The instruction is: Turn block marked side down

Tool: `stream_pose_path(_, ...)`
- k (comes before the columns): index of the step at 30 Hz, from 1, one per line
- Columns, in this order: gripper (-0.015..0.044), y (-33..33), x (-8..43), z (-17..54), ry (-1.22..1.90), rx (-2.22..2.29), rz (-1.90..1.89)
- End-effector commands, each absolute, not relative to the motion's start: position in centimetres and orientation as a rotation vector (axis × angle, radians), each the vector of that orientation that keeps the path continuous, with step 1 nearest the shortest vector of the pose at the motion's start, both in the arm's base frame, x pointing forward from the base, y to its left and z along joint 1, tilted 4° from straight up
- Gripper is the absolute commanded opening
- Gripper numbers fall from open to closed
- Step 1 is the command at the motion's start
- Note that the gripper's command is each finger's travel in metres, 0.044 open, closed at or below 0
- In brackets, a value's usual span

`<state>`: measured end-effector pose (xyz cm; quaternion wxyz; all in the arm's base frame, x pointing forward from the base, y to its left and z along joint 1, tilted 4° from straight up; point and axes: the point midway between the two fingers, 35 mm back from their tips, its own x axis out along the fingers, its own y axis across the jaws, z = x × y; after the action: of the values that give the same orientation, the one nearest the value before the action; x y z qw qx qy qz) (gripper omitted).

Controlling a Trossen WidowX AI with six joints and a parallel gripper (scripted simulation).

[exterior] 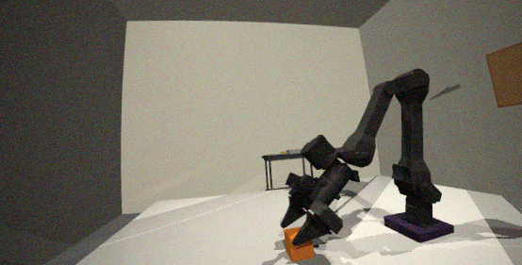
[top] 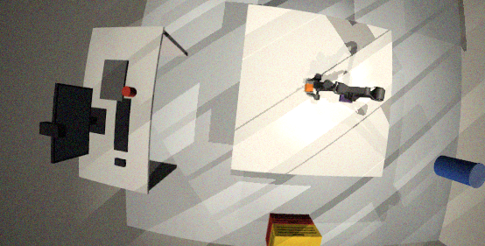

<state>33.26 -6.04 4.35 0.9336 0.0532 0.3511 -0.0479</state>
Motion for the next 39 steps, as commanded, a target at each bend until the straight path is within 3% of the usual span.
stream_pose_path(1,0.044,-5.9,31.1,9.0,0.984,0.111,-0.08)
stream_pose_path(20,0.044,-5.7,30.1,10.4,1.048,0.115,-0.075)
stream_pose_path(39,0.044,-6.2,33.4,12.6,1.564,0.138,-0.046)
